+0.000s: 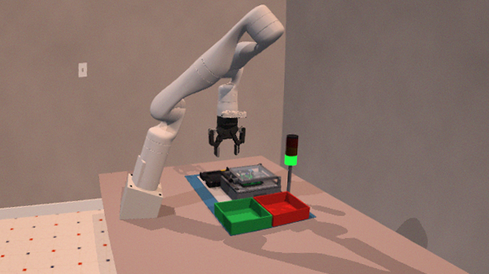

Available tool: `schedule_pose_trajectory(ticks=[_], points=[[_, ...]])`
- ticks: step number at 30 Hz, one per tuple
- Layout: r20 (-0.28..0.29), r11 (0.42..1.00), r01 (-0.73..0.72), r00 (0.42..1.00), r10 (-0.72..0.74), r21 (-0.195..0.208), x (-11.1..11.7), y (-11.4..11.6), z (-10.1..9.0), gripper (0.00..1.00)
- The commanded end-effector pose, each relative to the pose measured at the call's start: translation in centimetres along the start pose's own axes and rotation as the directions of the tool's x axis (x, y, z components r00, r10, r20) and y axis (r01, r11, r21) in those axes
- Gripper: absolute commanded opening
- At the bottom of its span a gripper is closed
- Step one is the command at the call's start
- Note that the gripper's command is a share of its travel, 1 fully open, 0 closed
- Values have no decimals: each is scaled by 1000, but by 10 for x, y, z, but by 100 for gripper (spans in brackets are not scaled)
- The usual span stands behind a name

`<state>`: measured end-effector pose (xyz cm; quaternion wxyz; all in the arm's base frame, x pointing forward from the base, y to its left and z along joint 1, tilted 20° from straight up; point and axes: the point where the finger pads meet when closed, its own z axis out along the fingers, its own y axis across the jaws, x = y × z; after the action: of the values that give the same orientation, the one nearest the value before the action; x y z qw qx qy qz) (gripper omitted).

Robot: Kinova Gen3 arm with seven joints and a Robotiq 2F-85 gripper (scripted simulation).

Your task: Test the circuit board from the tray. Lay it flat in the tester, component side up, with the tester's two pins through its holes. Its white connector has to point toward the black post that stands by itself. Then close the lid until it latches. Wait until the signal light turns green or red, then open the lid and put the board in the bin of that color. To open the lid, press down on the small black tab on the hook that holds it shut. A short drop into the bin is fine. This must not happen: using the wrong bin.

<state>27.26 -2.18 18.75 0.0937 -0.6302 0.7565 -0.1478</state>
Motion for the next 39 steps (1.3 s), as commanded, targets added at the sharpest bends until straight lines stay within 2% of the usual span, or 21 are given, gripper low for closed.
schedule_pose_trajectory(ticks=[1,24,25,39], points=[[0,1000,0,1000,0,1,0,0,0,100],[0,1000,0,1000,0,1,0,0,0,100],[0,1000,0,1000,0,1,0,0,0,0],[0,1000,0,1000,0,1,0,0,0,0]])
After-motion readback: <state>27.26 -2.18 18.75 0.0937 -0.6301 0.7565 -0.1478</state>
